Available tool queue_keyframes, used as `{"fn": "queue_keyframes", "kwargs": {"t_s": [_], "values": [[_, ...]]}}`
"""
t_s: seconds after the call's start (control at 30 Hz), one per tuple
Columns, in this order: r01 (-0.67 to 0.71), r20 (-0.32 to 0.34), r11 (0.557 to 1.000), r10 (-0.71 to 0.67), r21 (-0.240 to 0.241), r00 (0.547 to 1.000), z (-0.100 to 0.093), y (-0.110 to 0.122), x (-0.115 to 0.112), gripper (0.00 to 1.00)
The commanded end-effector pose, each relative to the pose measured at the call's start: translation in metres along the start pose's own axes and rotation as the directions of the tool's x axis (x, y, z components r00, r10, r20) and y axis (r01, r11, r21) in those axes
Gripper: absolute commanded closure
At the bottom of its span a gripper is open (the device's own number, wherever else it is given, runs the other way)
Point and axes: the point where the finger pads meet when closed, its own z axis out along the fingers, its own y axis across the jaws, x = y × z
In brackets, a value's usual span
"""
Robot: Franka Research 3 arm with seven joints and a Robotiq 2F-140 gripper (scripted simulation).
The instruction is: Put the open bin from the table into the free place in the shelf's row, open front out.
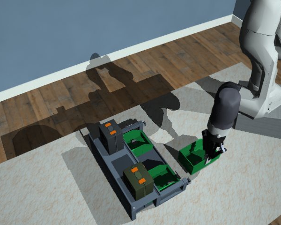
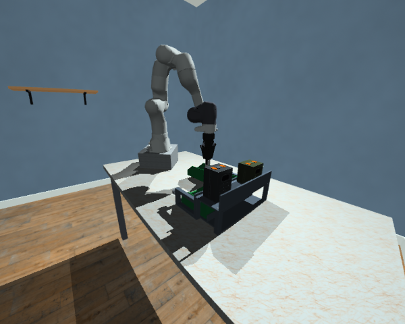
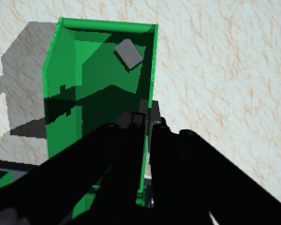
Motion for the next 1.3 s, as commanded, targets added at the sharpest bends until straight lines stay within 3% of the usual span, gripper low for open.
{"fn": "queue_keyframes", "kwargs": {"t_s": [0.0, 0.4, 1.27], "values": [[-0.006, -0.005, 1.0, 0.006, 0.004, 1.0, -0.004, -0.001, 0.002, 1.0], [-0.006, -0.005, 1.0, 0.006, 0.004, 1.0, -0.013, -0.001, 0.002, 1.0], [-0.006, -0.005, 1.0, 0.006, 0.004, 1.0, -0.015, -0.001, 0.002, 1.0]]}}
